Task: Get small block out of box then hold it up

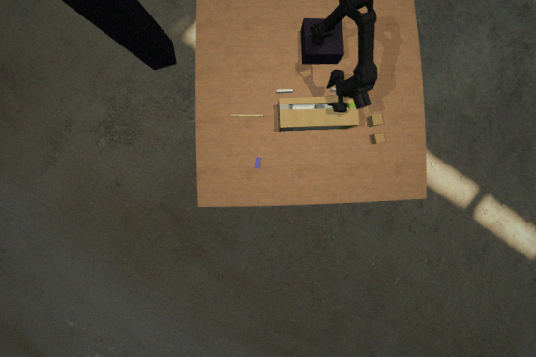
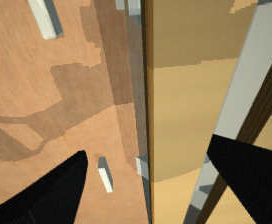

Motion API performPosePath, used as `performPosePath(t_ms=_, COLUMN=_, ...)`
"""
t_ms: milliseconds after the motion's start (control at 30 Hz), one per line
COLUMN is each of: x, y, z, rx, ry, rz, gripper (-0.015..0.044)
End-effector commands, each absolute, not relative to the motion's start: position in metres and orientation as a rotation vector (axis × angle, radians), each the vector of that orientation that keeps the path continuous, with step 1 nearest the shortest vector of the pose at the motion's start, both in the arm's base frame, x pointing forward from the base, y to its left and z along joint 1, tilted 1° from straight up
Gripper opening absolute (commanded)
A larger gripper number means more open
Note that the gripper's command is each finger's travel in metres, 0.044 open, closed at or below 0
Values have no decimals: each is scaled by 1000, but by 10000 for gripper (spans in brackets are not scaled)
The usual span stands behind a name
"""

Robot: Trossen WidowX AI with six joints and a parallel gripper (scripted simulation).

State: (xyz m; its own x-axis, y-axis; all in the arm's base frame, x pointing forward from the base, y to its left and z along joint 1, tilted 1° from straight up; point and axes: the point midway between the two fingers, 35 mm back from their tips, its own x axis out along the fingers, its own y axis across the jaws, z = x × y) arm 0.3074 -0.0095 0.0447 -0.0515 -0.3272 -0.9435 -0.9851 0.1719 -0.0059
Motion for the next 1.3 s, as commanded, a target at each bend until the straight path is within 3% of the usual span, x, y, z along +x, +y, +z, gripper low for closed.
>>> performPosePath(t_ms=0, x=307, y=-10, z=37, rx=-1303, ry=1553, rz=914, gripper=400)
performPosePath(t_ms=667, x=306, y=-8, z=18, rx=-1305, ry=1546, rz=918, gripper=400)
performPosePath(t_ms=1267, x=297, y=-56, z=17, rx=-1308, ry=1551, rz=917, gripper=400)
